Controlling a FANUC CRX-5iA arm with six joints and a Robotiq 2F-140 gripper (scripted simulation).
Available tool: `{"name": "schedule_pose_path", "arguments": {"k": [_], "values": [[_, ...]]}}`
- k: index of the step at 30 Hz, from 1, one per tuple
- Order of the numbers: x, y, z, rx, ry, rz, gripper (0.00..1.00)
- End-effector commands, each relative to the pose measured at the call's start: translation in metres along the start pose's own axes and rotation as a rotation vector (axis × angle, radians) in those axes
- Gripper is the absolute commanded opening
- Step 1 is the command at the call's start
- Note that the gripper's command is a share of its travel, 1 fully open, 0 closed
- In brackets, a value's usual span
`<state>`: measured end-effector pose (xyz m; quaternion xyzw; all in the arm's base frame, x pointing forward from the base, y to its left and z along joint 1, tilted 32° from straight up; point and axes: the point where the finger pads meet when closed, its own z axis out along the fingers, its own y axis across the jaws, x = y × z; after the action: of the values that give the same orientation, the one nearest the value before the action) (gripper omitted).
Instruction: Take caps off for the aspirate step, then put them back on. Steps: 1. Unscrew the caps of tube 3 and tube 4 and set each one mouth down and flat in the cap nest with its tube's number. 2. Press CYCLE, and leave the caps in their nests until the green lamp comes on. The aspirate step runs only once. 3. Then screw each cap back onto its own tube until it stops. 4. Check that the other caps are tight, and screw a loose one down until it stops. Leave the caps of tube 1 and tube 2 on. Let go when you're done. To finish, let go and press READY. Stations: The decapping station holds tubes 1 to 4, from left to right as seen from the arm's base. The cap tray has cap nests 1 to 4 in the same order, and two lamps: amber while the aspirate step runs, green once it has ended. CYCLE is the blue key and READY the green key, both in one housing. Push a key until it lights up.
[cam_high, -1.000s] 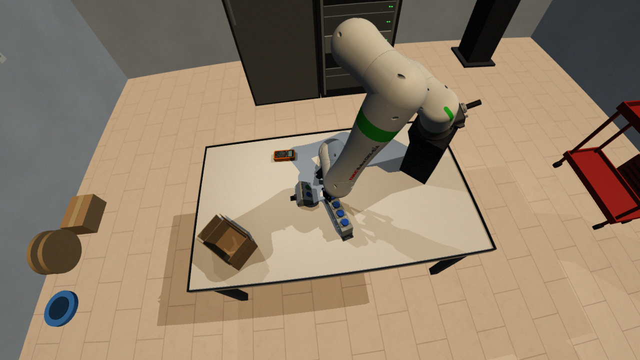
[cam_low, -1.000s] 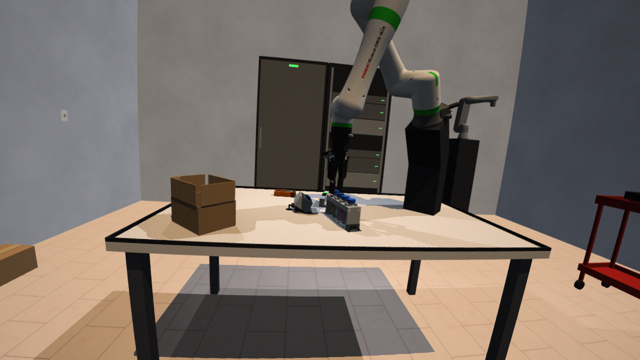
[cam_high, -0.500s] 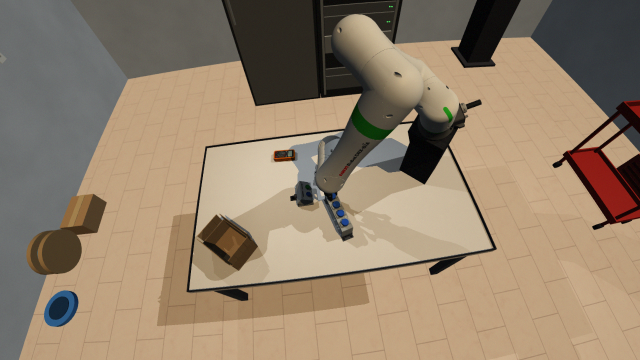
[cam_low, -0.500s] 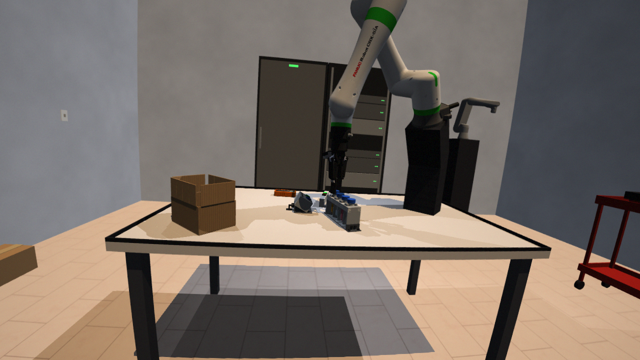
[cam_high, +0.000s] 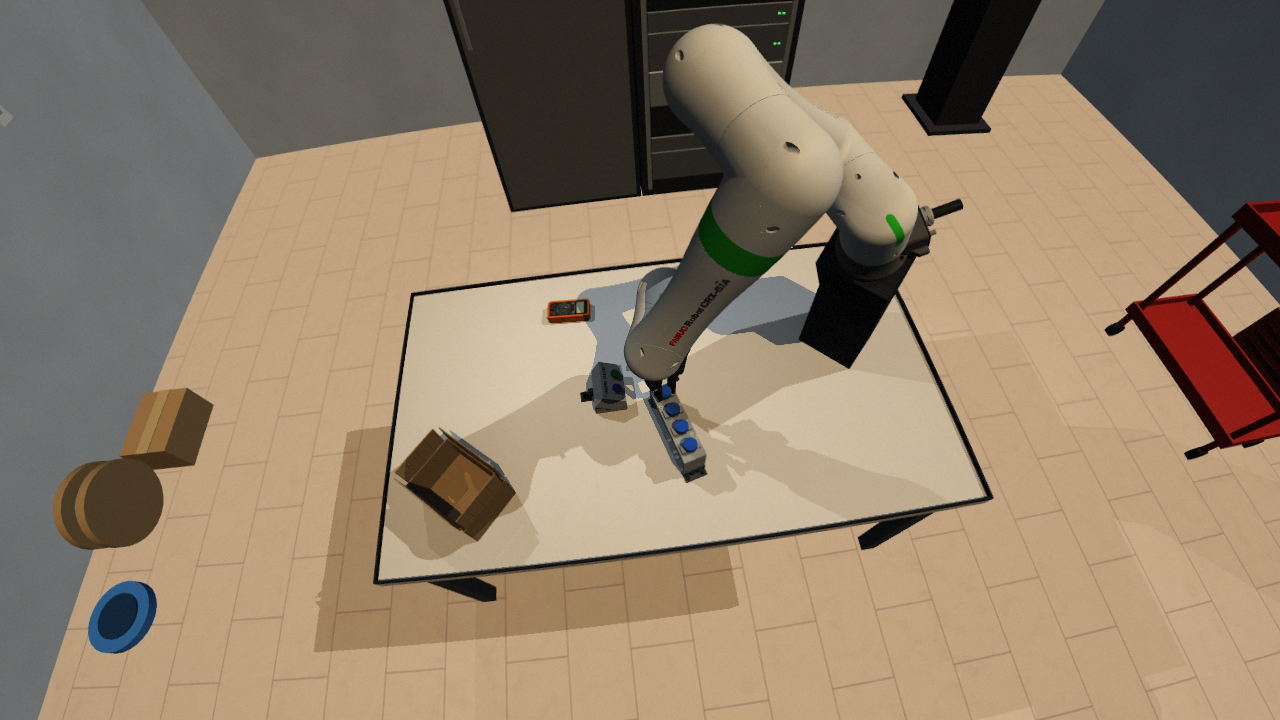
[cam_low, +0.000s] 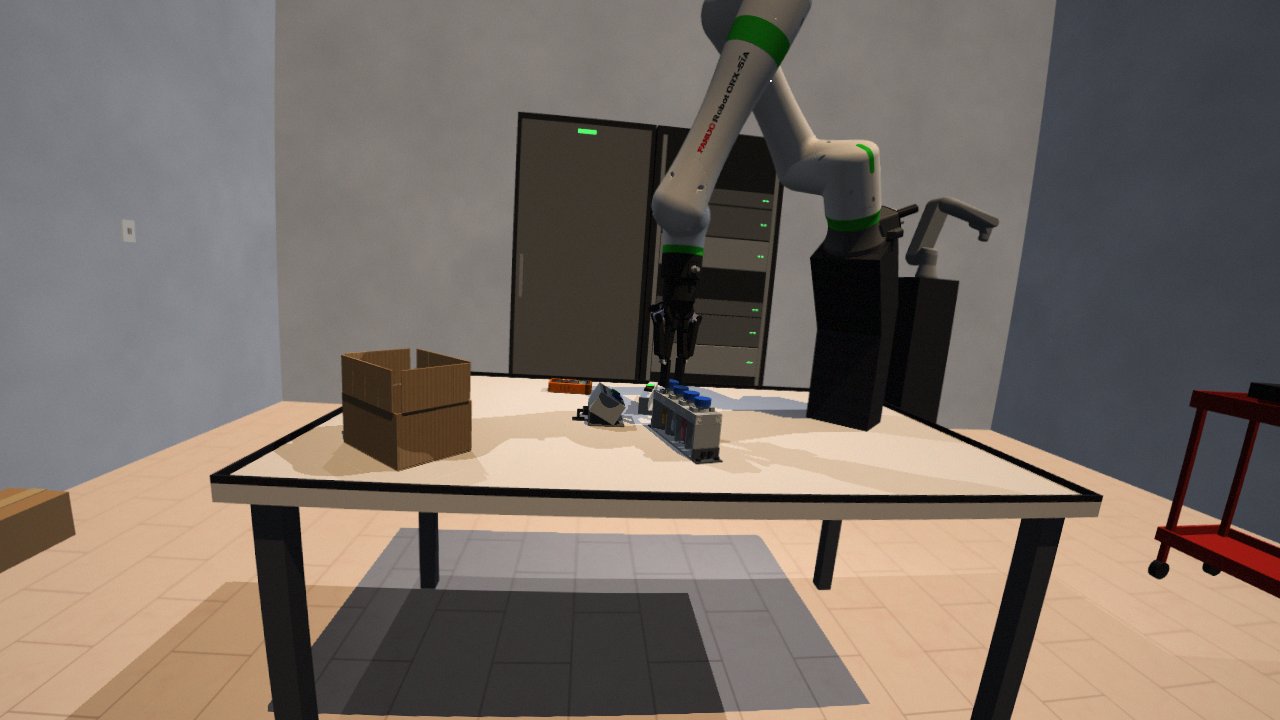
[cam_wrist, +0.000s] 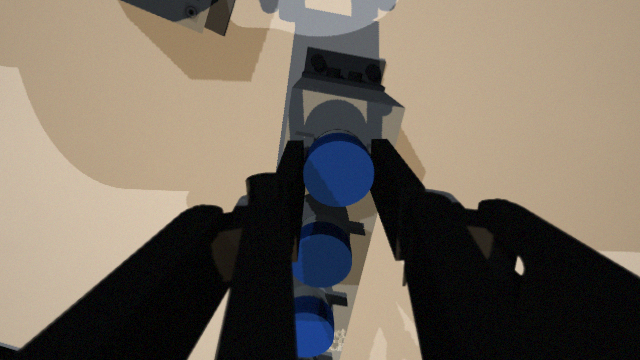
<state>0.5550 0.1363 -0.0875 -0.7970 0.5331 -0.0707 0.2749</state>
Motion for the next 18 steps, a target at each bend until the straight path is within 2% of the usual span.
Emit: {"name": "schedule_pose_path", "arguments": {"k": [1, 8, 10, 12, 18], "values": [[0.0002, -0.0008, -0.0004, -0.014, 0.019, 0.267, 0.3], [0.0002, -0.0008, -0.0001, -0.009, 0.019, 0.584, 0.3], [0.0002, -0.0008, -0.0001, -0.009, 0.019, 0.584, 0.3], [0.0002, -0.0008, 0.0, -0.01, 0.022, 0.704, 0.3], [0.0002, -0.0008, 0.0002, -0.01, 0.022, 0.714, 0.3]]}}
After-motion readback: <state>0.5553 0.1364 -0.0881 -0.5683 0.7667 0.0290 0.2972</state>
